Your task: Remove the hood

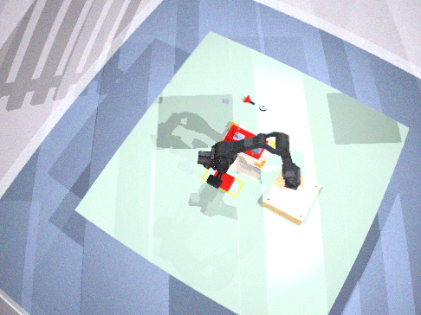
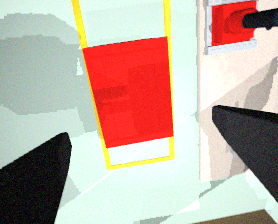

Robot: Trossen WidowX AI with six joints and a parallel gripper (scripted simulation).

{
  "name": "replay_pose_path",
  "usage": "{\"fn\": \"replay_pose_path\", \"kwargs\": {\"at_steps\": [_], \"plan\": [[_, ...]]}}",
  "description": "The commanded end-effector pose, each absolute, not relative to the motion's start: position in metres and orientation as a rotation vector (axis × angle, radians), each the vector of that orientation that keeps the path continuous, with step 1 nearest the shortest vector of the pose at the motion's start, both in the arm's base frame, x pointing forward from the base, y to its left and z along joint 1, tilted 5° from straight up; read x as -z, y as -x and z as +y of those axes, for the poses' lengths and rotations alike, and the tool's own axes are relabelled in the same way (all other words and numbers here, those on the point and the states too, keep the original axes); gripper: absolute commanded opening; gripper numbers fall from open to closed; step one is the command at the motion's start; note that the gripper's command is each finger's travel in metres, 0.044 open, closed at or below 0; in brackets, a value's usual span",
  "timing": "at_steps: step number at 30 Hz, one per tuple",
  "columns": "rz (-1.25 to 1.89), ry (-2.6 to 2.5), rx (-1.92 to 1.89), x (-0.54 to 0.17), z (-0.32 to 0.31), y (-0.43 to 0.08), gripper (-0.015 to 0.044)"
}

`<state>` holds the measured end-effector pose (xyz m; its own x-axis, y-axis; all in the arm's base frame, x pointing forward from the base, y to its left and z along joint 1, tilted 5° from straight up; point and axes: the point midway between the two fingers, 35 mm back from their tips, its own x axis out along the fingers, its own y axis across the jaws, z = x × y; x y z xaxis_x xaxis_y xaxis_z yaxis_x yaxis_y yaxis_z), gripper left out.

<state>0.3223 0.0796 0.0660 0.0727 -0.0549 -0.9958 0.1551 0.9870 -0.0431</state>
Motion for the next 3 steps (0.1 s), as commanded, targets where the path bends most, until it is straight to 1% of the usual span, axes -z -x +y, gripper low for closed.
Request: {"fn": "replay_pose_path", "kwargs": {"at_steps": [1, 3], "plan": [[1.489, -0.084, 0.163, -0.0667, 0.0795, -0.3225, 0.0440], [1.489, -0.084, 0.163, -0.0667, 0.0795, -0.3225, 0.0440]]}}
